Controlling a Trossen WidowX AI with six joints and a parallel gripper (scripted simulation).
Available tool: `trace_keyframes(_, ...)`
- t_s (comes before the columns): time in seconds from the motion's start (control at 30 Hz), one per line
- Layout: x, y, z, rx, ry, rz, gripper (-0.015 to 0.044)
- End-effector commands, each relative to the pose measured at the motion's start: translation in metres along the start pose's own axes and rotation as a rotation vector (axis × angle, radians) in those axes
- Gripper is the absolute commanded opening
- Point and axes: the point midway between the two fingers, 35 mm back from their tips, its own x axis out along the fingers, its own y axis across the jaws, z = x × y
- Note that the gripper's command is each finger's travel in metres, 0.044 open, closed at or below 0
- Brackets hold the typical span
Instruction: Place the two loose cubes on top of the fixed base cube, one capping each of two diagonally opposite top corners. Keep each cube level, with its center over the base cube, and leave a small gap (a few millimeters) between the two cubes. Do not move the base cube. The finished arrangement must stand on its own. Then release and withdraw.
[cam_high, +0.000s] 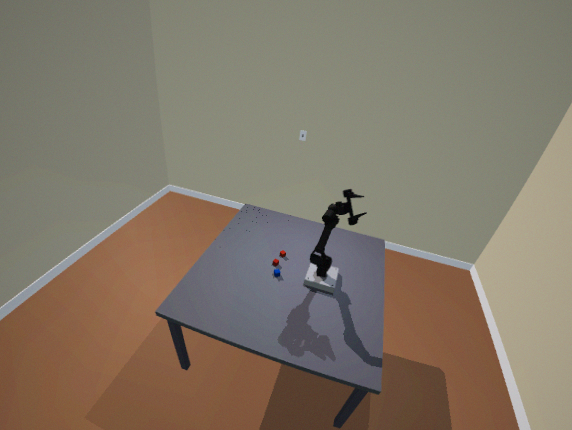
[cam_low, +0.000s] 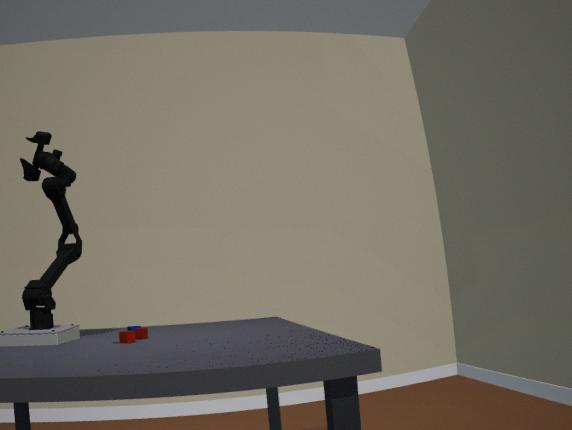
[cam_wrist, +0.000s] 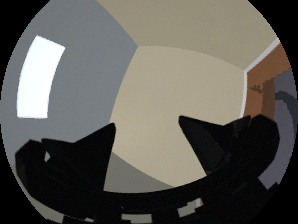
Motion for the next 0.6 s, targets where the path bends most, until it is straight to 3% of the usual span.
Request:
trace_keyframes(0.0,0.0,0.001,-0.002,-0.007,0.006,0.005,0.0374)
trace_keyframes(0.13,0.002,0.027,-0.051,-0.144,0.119,0.107,0.0269)
trace_keyframes(0.33,-0.019,0.072,-0.139,-0.369,0.311,0.333,0.0265)
trace_keyframes(0.57,-0.08,0.117,-0.231,-0.593,0.504,0.659,0.0265)
